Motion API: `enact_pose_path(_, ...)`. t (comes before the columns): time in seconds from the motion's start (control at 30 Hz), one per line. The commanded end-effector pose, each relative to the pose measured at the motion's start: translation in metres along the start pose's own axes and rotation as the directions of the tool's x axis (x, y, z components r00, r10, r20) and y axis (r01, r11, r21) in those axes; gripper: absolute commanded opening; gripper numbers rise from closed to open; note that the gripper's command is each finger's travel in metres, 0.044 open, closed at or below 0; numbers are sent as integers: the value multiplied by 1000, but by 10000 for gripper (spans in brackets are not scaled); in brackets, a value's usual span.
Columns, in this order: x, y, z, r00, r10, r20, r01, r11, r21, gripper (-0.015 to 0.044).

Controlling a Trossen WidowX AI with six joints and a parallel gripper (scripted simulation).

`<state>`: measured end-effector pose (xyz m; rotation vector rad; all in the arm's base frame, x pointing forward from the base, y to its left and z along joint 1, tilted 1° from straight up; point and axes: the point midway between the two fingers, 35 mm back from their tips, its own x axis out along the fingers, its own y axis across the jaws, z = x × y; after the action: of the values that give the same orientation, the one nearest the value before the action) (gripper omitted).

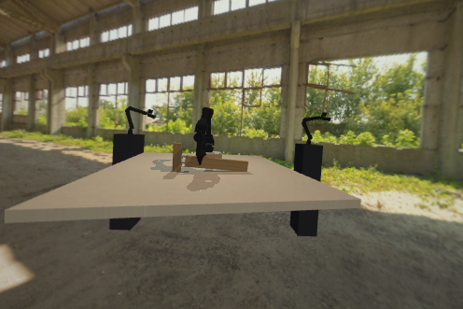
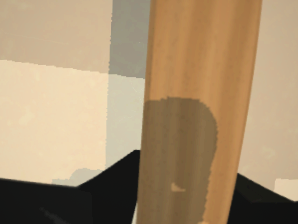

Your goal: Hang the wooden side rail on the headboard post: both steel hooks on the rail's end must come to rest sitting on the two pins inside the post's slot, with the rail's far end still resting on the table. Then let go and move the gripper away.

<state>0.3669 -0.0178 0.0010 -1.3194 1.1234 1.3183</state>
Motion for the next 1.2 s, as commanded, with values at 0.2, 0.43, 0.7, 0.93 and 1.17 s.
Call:
enact_pose_path(0.2,-3,-3,-3,1000,-11,-5,11,1000,-1,0)
enact_pose_path(0.43,-2,-3,-4,1000,-11,-5,11,1000,-1,0)
enact_pose_path(0.7,-3,-4,-5,1000,-11,-5,11,1000,-1,0)
enact_pose_path(0.93,-4,-3,-5,1000,-11,-5,11,1000,-1,0)
enact_pose_path(1.17,-4,-3,-6,1000,-11,-5,11,1000,-1,0)
